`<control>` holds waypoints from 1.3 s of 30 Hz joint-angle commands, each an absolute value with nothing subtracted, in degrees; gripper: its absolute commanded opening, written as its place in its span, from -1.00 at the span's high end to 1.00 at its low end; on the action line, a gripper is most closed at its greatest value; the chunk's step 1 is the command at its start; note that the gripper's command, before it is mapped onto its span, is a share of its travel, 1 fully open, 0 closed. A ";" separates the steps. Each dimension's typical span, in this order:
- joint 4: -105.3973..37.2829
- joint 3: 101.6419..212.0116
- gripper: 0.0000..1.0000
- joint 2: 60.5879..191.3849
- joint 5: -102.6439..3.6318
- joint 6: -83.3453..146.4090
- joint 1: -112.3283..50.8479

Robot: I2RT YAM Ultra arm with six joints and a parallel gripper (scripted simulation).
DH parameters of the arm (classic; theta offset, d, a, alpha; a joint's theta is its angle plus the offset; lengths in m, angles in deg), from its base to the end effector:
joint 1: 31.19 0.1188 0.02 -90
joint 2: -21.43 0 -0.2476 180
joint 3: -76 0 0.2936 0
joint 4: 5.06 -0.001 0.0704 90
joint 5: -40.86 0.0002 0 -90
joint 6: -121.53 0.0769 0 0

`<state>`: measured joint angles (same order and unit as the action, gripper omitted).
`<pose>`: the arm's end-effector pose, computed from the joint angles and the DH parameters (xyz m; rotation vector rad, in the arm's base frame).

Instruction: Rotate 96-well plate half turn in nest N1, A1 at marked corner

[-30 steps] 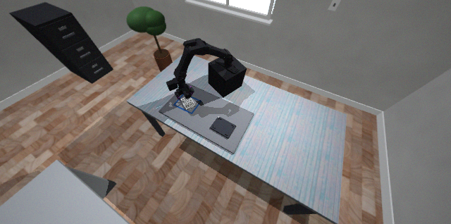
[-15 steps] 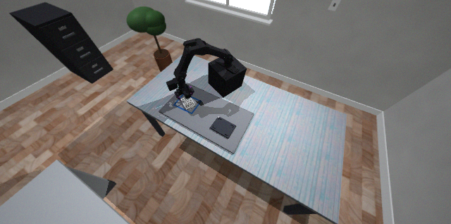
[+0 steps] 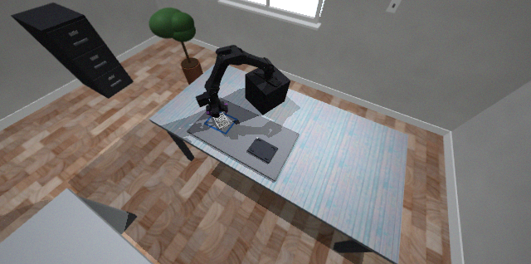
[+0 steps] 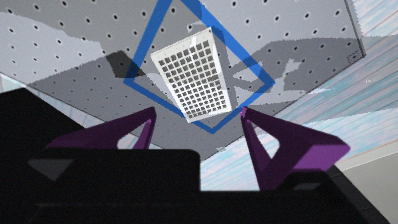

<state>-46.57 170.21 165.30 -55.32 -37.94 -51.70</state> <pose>0.3843 -0.1339 -0.1058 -1.2733 2.8008 0.1397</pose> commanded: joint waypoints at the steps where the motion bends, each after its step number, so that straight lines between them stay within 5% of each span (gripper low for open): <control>1: -46.90 170.37 -1.00 164.16 -55.50 -28.50 -51.79; 39: -46.89 170.38 -1.00 164.16 -55.49 30.94 -51.79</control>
<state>-46.88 170.21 165.30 -55.45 26.91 -51.70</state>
